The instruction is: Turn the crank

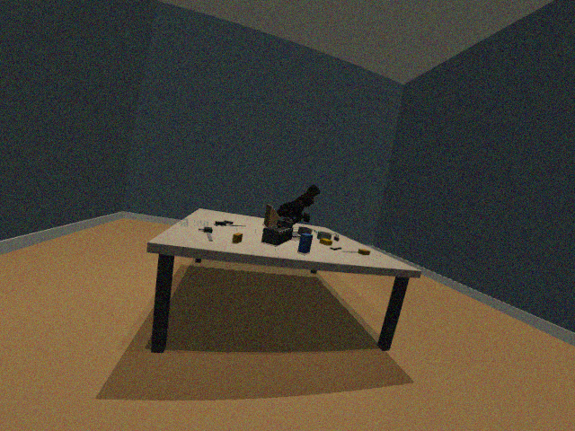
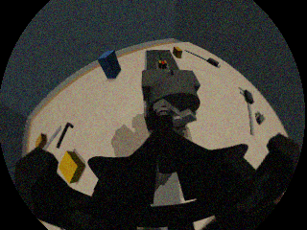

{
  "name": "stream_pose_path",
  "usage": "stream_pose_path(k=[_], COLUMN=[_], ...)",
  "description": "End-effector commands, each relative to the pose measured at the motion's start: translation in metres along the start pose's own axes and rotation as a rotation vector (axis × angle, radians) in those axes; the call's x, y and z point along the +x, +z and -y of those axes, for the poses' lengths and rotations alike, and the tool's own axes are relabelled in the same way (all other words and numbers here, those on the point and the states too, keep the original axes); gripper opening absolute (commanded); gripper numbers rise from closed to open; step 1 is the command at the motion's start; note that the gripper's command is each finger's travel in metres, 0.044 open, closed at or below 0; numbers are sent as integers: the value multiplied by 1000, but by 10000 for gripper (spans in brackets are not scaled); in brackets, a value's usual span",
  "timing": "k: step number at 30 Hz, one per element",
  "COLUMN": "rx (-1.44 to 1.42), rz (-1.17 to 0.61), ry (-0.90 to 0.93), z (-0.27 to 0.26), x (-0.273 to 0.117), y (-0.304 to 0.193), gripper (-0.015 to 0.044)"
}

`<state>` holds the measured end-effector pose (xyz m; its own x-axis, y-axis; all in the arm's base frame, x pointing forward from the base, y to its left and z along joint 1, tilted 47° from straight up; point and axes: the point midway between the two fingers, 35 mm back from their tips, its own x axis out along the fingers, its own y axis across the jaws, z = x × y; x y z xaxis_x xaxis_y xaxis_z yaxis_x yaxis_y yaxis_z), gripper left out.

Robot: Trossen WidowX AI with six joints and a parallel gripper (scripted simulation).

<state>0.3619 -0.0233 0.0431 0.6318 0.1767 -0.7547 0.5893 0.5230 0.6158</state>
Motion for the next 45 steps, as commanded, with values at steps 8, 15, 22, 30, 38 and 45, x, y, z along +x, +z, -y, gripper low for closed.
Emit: stream_pose_path(k=[8, 15, 22, 30, 38, 45], rx=[-6, -5, -5, -5, -5, -5], rz=[-9, -9, -9, -9, -9, -9], ry=[11, 12, 12, 12, 12, 12], z=[-10, -12, -11, -9, -8, -8], x=[10, 16, 23, 23, 23, 23], y=[-10, -16, -23, -24, -24, -24], gripper=[0, 0, 0, 0, 0, 0])
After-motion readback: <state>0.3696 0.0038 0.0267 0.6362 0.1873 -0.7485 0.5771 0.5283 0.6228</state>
